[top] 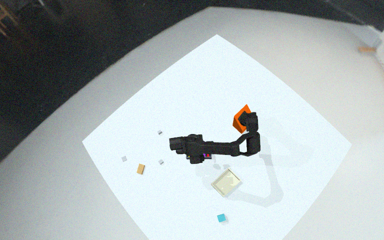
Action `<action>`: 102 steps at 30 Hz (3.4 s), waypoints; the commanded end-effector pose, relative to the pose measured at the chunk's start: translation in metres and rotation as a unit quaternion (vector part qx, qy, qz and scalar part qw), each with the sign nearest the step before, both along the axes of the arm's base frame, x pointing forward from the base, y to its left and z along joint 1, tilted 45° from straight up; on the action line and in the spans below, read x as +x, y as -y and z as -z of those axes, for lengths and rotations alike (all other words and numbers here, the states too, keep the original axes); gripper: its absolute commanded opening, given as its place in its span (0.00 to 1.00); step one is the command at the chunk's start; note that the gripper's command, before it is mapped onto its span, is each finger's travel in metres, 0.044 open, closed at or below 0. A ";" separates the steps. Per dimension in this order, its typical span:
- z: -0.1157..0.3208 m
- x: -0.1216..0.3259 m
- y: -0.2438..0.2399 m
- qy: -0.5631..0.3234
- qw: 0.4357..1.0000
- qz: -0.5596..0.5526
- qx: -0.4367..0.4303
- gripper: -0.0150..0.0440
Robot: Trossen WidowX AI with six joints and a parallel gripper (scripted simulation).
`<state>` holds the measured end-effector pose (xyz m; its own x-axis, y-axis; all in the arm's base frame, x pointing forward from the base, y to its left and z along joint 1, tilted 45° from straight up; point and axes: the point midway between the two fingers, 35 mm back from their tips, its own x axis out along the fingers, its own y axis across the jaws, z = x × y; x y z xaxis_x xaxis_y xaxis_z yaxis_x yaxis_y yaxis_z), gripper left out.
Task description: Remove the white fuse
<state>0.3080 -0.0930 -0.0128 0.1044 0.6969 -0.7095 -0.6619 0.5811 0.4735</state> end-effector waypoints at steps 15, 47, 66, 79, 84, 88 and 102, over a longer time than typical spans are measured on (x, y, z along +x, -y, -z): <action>-0.022 0.004 0.008 0.005 1.000 0.001 -0.007 0.25; -0.171 0.012 -0.146 0.006 1.000 0.000 0.000 0.25; -0.151 0.016 -0.166 0.006 1.000 0.000 0.000 0.25; -0.146 0.017 -0.171 0.007 1.000 -0.001 0.000 0.52; -0.146 0.017 -0.171 0.007 1.000 -0.001 0.000 0.74; -0.163 0.014 -0.154 0.006 1.000 0.000 -0.001 0.81; -0.170 0.012 -0.146 0.003 1.000 0.001 -0.001 0.81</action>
<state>0.3196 0.0533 0.1573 0.1100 0.6953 -0.7103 -0.6629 0.5838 0.4688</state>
